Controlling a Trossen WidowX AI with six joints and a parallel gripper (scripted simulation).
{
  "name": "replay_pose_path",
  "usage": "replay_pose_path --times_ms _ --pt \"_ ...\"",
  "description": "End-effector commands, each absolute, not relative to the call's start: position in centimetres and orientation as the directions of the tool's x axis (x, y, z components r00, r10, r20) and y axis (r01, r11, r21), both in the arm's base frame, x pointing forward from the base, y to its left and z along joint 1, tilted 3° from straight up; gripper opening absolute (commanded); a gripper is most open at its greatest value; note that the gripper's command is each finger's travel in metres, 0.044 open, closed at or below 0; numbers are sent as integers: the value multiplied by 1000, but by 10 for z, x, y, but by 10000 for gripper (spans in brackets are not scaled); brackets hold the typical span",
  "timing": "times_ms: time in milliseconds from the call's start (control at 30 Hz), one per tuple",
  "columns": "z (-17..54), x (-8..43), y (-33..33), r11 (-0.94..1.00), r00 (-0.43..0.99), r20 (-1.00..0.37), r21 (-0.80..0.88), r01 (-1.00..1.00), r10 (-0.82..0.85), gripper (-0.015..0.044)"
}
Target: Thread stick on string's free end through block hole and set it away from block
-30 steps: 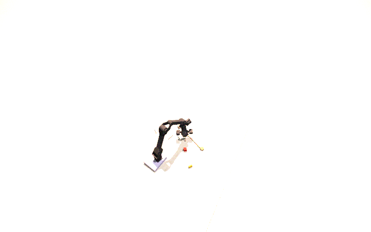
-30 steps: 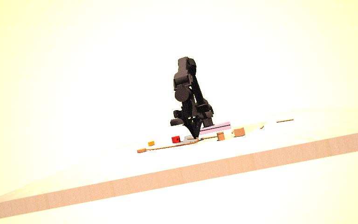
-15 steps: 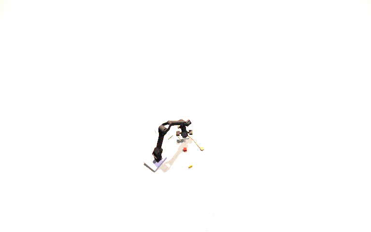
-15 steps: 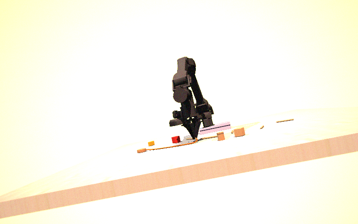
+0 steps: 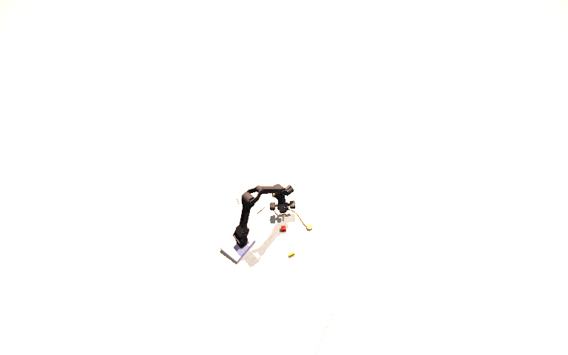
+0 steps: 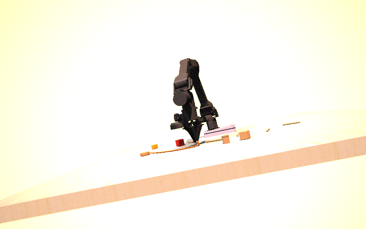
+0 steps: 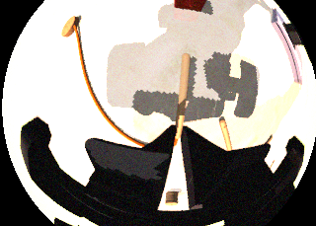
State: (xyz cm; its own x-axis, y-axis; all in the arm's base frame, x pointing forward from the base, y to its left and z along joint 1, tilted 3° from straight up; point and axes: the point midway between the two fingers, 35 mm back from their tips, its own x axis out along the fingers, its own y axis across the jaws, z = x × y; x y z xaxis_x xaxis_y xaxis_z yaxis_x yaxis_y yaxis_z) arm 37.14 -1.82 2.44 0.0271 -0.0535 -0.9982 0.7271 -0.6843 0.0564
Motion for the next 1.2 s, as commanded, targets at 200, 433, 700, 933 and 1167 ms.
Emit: replay_pose_path --times_ms 200,433,700,933,1167 --pt "26 362 -28 -682 31 -998 58 729 -51 0" --pt "26 356 -35 -682 31 -998 58 729 -52 0" --pt "26 348 -43 -682 30 -998 58 729 -52 0" --pt "26 342 -49 -682 30 -998 58 729 -53 0" --pt "26 335 -55 -682 29 -998 58 729 -53 0"
